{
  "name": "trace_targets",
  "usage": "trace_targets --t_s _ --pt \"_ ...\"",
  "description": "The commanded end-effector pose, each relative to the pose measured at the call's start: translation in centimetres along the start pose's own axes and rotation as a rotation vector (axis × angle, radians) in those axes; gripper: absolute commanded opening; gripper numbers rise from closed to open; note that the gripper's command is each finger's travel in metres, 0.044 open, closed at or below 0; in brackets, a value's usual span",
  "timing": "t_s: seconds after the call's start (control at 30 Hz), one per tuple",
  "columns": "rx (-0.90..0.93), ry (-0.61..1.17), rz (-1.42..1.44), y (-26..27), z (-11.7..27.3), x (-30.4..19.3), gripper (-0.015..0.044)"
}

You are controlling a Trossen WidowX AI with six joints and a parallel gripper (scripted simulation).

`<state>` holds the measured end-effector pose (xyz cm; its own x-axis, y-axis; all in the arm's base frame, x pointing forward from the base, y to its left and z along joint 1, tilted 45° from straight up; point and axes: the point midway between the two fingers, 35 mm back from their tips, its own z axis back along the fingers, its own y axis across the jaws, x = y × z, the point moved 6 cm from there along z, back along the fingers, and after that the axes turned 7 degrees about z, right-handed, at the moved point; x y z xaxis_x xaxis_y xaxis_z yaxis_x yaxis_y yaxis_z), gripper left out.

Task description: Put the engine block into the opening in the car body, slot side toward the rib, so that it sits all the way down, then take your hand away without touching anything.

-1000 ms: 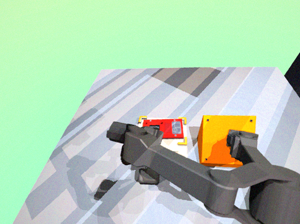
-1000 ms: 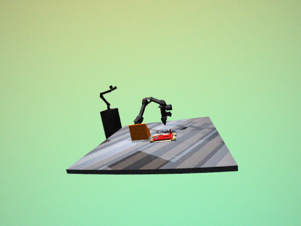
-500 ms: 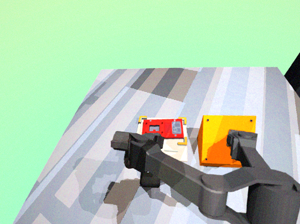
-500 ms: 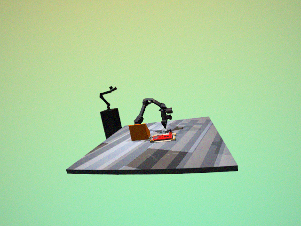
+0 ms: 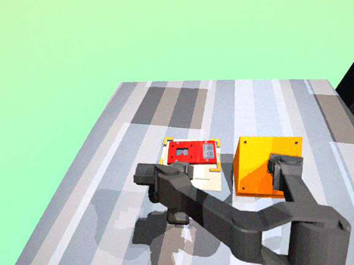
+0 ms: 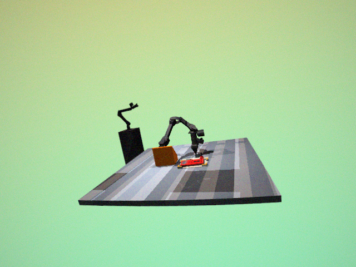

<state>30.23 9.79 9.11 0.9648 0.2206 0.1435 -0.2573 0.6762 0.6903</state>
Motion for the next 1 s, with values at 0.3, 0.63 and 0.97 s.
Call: trace_targets --t_s 0.3,0.63,0.97 --pt "0.006 0.006 -0.008 0.0 -2.4 -0.3 0.0440" --pt "0.006 0.006 -0.008 0.0 -2.6 -0.3 0.0256" --pt "0.006 0.006 -0.008 0.0 -2.6 -0.3 0.0131"
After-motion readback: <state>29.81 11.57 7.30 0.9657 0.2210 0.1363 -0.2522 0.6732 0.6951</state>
